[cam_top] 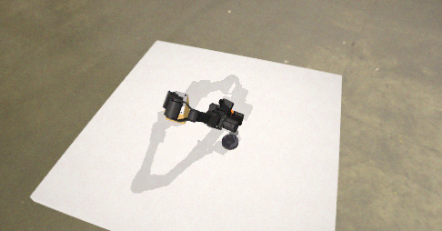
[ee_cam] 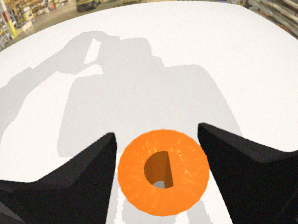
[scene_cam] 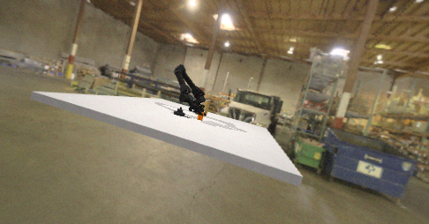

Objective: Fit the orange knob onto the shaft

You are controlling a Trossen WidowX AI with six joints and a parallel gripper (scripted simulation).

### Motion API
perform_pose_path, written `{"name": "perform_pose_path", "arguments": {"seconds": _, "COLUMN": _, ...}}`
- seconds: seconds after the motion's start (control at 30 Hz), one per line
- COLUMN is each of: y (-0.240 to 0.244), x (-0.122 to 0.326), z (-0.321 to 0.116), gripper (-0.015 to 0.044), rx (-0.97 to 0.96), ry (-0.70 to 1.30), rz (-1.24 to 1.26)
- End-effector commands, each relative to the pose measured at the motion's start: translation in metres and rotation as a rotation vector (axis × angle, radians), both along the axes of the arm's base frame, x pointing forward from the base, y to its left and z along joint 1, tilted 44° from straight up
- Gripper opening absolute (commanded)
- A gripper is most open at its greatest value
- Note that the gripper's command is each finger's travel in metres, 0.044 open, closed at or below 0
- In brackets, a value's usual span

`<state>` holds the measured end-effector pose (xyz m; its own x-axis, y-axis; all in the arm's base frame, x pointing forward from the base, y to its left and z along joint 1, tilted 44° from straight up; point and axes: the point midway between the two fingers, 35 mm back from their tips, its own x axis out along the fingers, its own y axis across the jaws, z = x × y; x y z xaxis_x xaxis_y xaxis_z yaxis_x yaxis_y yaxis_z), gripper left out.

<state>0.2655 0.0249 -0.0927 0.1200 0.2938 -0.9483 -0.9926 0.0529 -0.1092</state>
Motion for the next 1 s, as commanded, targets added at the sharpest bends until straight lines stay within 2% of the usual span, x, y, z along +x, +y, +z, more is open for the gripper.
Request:
{"name": "perform_pose_path", "arguments": {"seconds": 0.0, "y": -0.0002, "x": 0.0001, "z": -0.0001, "gripper": 0.026, "rx": 0.002, "ry": -0.001, "rz": 0.0}}
{"name": "perform_pose_path", "arguments": {"seconds": 0.5, "y": -0.0002, "x": 0.0001, "z": -0.0001, "gripper": 0.026, "rx": 0.002, "ry": -0.001, "rz": 0.0}}
{"name": "perform_pose_path", "arguments": {"seconds": 0.73, "y": -0.0002, "x": 0.0001, "z": -0.0001, "gripper": 0.044, "rx": 0.002, "ry": -0.001, "rz": 0.0}}
{"name": "perform_pose_path", "arguments": {"seconds": 0.97, "y": 0.0071, "x": 0.0014, "z": 0.0076, "gripper": 0.044, "rx": 0.001, "ry": 0.0, "rz": 0.0}}
